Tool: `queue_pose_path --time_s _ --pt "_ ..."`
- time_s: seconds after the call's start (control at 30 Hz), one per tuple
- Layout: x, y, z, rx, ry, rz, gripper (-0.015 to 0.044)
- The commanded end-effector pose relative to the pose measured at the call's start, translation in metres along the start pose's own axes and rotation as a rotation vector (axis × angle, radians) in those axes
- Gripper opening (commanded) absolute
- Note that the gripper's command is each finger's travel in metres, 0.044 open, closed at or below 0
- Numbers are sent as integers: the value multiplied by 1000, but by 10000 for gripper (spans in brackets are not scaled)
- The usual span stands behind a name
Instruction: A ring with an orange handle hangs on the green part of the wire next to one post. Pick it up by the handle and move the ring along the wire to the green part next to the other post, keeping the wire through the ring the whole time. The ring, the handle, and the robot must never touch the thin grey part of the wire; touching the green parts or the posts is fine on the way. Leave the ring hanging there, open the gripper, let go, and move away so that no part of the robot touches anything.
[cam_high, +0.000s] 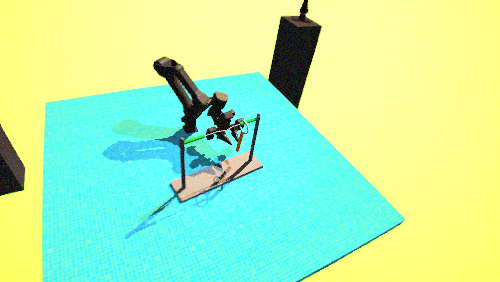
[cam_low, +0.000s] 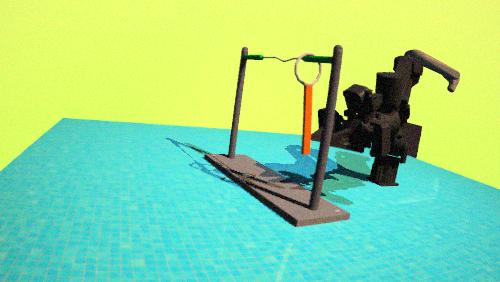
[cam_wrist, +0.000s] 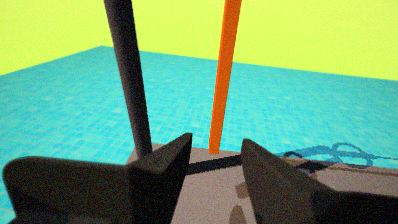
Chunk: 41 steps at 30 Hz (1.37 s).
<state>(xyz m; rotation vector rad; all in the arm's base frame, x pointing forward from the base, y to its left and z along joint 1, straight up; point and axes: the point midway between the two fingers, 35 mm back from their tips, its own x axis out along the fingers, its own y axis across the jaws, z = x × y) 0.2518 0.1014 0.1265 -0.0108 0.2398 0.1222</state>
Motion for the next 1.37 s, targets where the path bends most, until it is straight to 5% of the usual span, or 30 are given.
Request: queue_pose_path --time_s 0.0,0.2,0.57,1.33 --pt "0 -1 -2 2 4 -6 160" --pt "0 -1 -2 2 4 -6 160" --pt "-48 0 0 0 3 0 440" --pt "-51 -1 0 0 2 0 440"
